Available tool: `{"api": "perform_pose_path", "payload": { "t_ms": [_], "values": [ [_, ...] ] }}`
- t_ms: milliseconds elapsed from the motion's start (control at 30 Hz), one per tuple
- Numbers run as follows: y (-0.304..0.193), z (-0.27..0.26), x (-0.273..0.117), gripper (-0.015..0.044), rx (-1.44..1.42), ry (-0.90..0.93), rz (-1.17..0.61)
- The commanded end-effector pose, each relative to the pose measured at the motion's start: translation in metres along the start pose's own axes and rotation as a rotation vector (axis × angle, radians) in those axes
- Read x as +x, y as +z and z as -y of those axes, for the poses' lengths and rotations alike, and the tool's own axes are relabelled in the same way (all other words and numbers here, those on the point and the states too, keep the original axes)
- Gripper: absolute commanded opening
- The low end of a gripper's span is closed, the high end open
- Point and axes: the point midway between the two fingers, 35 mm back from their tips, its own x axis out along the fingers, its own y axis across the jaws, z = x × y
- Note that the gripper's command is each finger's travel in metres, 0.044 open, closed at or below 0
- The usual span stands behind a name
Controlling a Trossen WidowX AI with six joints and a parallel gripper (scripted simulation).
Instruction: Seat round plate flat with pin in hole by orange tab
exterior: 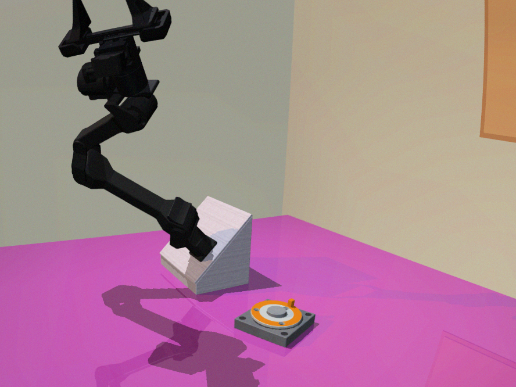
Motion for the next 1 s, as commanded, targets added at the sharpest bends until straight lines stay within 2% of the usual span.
{"api": "perform_pose_path", "payload": {
  "t_ms": [0,100,267,467,567,767,833,967],
  "values": [
    [0.002,0.007,0.0,0.0374,-0.011,-0.021,0.008],
    [0.025,0.086,-0.004,0.0295,-0.141,-0.269,0.085],
    [0.047,0.156,-0.022,0.0164,-0.268,-0.503,0.137],
    [0.094,0.275,-0.098,0.0006,-0.539,-1.002,0.176],
    [0.109,0.306,-0.133,0.0,-0.619,-1.167,0.169],
    [0.147,0.367,-0.256,0.0,-0.836,-1.672,0.087],
    [0.153,0.371,-0.275,0.0,-0.879,-1.76,0.06],
    [0.179,0.369,-0.375,0.0,-1.078,-2.237,-0.159]
  ]
}}
